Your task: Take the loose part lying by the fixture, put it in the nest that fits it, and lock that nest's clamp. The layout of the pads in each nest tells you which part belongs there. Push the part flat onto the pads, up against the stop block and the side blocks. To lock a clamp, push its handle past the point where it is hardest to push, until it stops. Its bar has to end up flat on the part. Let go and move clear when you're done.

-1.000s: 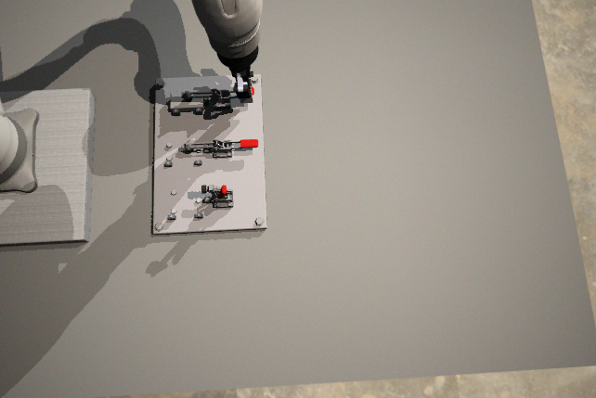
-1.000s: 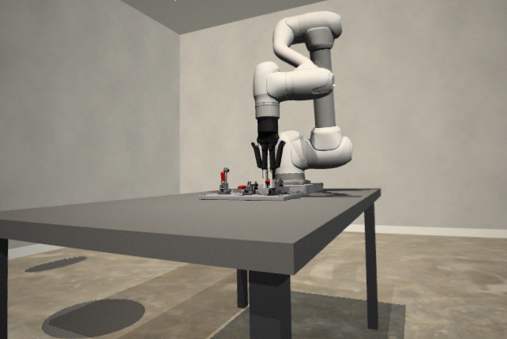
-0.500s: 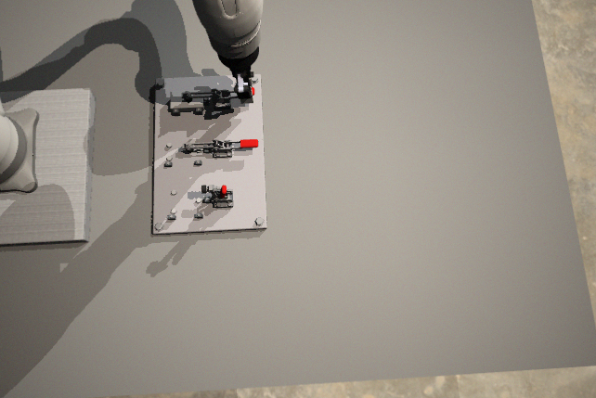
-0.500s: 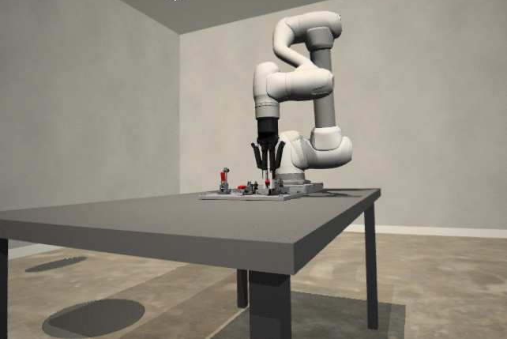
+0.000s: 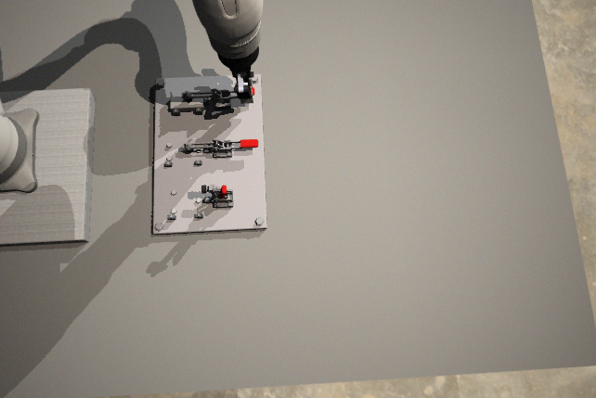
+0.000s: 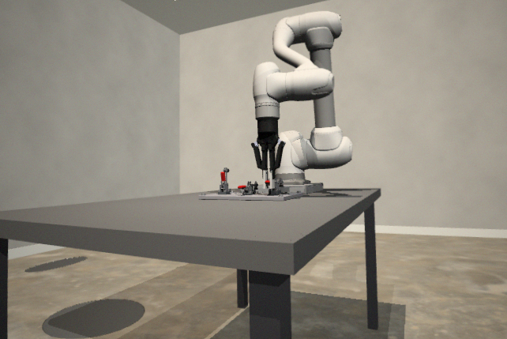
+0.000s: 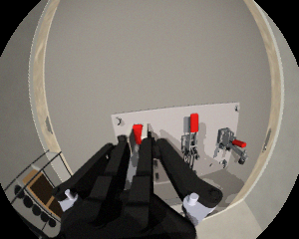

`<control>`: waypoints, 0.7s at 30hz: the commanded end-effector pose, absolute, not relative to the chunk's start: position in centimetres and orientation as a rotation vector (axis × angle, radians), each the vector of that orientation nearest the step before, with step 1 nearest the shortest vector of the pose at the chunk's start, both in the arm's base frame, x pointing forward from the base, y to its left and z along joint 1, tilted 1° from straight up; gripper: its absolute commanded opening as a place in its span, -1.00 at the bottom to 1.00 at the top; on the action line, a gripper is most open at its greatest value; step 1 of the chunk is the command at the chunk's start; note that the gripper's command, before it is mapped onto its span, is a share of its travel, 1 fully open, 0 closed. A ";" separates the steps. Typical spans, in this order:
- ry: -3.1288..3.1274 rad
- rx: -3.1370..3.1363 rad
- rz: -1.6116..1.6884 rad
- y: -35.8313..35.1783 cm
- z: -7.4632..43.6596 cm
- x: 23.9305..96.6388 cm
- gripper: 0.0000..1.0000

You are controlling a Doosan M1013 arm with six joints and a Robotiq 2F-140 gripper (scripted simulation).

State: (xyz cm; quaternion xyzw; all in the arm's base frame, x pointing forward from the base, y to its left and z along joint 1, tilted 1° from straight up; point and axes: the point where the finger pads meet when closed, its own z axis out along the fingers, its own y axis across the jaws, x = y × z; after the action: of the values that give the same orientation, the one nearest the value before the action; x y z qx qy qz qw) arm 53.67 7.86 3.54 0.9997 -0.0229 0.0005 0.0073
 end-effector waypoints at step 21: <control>-0.072 3.126 -0.001 7.9 3.0 53.8 -0.80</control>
State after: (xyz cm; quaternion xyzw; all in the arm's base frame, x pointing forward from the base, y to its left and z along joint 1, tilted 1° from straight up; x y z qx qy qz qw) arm 53.84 7.85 3.05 0.9997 -0.0230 0.0002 0.0073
